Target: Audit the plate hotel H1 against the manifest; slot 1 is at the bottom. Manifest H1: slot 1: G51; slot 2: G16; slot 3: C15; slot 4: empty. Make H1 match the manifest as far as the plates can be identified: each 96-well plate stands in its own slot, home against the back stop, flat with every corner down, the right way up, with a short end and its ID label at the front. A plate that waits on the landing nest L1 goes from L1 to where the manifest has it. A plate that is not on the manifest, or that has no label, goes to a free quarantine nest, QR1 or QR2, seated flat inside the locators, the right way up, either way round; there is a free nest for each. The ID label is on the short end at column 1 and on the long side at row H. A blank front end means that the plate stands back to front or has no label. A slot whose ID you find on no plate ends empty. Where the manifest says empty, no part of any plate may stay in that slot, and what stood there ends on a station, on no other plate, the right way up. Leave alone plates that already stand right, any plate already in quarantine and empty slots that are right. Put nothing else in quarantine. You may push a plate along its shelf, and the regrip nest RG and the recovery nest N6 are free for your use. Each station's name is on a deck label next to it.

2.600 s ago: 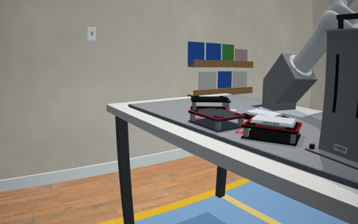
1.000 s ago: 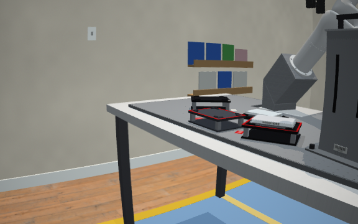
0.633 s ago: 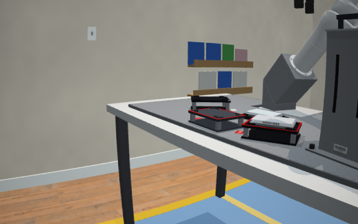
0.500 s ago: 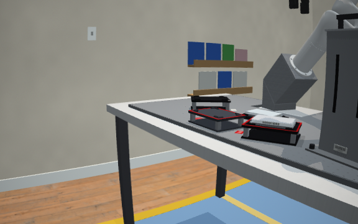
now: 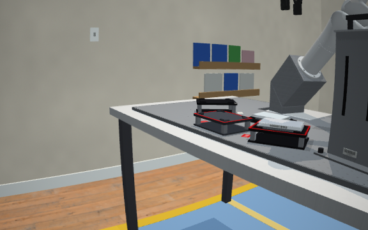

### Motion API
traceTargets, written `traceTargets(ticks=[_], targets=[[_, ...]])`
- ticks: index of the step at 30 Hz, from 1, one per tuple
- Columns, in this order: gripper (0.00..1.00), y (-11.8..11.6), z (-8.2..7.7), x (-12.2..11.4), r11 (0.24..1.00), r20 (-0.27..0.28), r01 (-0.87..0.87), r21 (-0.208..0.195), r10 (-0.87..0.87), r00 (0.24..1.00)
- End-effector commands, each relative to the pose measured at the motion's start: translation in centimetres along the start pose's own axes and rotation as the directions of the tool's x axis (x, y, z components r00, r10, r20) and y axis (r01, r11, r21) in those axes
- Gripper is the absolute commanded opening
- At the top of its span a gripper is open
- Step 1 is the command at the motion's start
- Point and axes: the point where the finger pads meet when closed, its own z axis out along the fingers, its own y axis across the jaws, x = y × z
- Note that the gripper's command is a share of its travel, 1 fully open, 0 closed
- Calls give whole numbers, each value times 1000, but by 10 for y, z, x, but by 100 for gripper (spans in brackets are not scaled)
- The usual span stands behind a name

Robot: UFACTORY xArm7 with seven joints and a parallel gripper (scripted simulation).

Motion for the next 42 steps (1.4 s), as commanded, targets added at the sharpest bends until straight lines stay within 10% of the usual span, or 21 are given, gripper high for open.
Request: traceTargets(ticks=[1,17,42], targets=[[100,8,-1,23,1000,1,1,3,-1,1000],[100,37,-1,84,1000,0,0,3,0,1000],[100,37,14,84,1000,0,0,3,0,1000]])
